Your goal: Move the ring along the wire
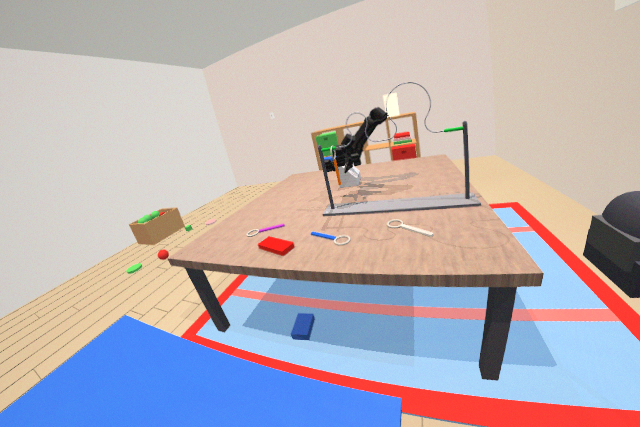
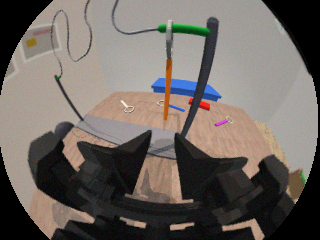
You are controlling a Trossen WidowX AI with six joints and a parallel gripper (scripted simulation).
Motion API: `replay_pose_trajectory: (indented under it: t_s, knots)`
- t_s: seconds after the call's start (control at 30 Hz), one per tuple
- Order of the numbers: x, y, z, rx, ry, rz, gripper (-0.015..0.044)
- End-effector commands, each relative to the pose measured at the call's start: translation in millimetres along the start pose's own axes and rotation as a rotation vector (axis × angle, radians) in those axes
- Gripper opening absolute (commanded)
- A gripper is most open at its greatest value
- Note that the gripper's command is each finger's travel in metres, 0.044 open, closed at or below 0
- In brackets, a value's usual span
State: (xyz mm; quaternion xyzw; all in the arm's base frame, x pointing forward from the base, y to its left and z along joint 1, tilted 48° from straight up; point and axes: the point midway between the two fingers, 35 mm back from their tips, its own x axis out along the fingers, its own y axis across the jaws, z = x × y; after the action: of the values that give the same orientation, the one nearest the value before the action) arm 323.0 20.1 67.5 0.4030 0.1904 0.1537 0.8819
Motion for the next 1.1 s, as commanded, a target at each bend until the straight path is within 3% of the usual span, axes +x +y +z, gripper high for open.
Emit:
replay_pose_trajectory:
  t_s: [0.0, 0.27, 0.47, 0.63, 1.07]
  knots:
    - [0, 0, -1, -0.002, 0.004, 0.002, 0.016]
    - [0, 0, -1, -0.002, 0.004, 0.002, 0.016]
    - [-45, 1, -7, 0.002, -0.002, 0.002, 0.0317]
    - [-47, 1, -7, 0.002, -0.002, 0.002, 0.044]
    - [-47, 1, -7, 0.002, -0.002, 0.002, 0.044]
